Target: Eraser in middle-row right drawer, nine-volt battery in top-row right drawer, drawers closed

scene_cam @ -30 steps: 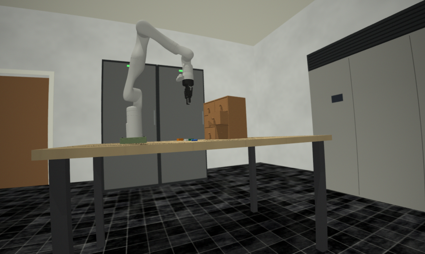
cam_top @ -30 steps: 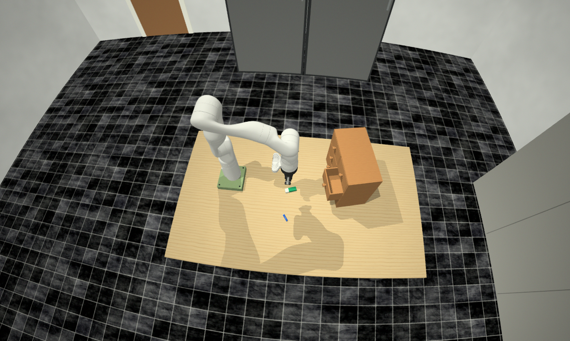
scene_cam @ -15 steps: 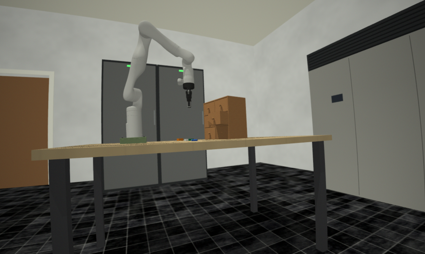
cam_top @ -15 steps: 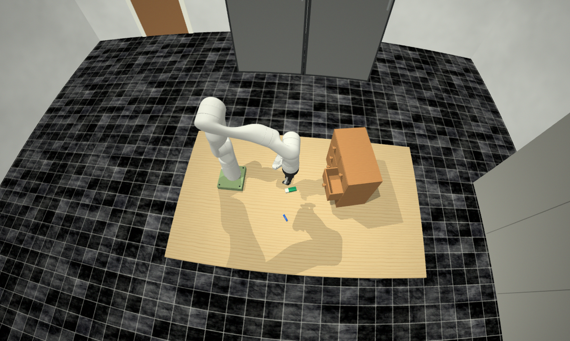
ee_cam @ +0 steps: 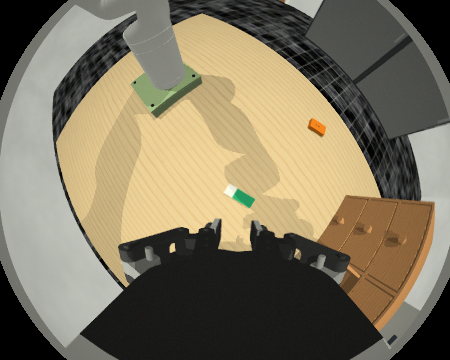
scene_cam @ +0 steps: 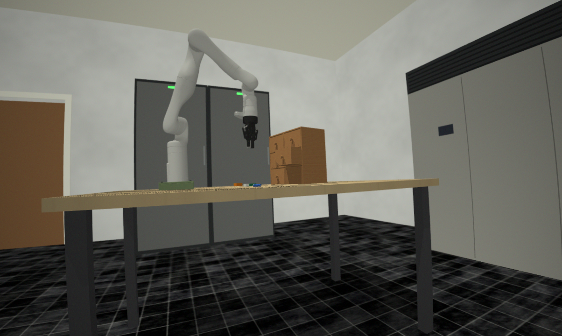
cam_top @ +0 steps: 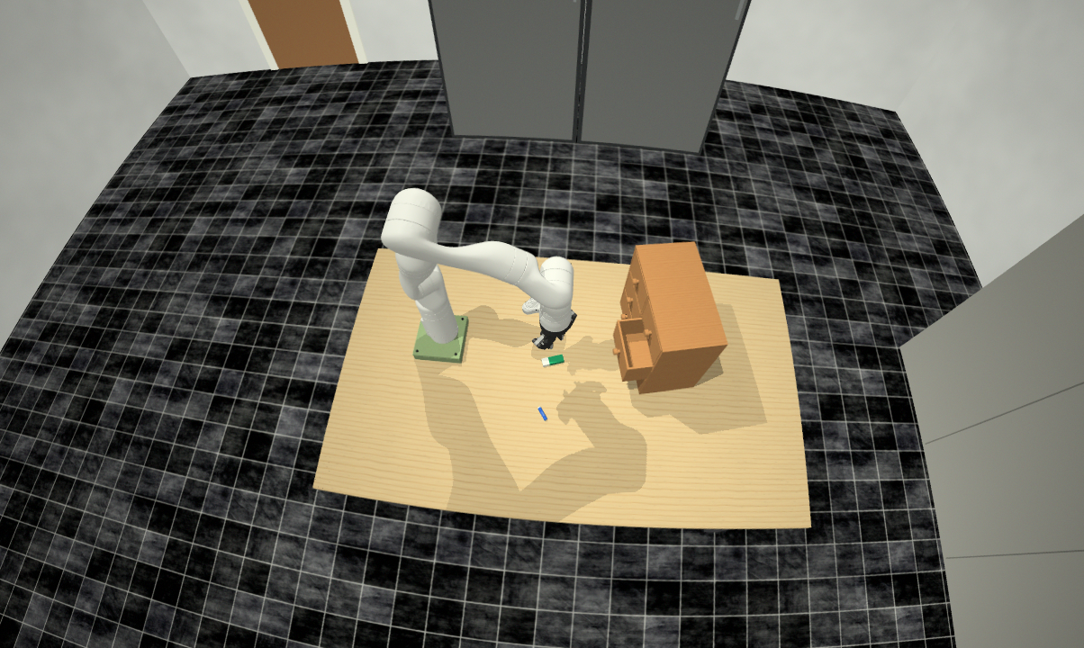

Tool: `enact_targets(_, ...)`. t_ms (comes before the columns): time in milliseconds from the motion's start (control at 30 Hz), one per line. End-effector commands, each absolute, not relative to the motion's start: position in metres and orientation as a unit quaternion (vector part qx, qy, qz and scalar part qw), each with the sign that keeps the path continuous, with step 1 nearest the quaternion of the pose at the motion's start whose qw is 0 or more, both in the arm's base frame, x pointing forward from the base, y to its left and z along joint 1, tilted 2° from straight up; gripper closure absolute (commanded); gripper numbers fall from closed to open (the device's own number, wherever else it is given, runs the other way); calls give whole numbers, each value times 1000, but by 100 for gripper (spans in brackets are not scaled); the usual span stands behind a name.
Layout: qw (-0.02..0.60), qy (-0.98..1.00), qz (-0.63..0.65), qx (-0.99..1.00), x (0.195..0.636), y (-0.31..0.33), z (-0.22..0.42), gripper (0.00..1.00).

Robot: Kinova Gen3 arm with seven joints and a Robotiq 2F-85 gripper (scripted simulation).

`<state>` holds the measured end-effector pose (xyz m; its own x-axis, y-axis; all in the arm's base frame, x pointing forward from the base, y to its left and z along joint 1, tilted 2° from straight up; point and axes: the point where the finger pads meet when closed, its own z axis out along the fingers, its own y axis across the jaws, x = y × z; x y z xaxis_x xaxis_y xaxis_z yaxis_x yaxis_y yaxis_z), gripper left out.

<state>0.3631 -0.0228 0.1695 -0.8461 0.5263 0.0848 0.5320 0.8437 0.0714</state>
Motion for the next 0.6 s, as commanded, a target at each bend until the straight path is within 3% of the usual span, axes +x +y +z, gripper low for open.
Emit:
enact_targets(0,36,-951,-45,-304,363,-16,163,67)
enact_targets(567,52,-825,-36,-562,362,0,126,67)
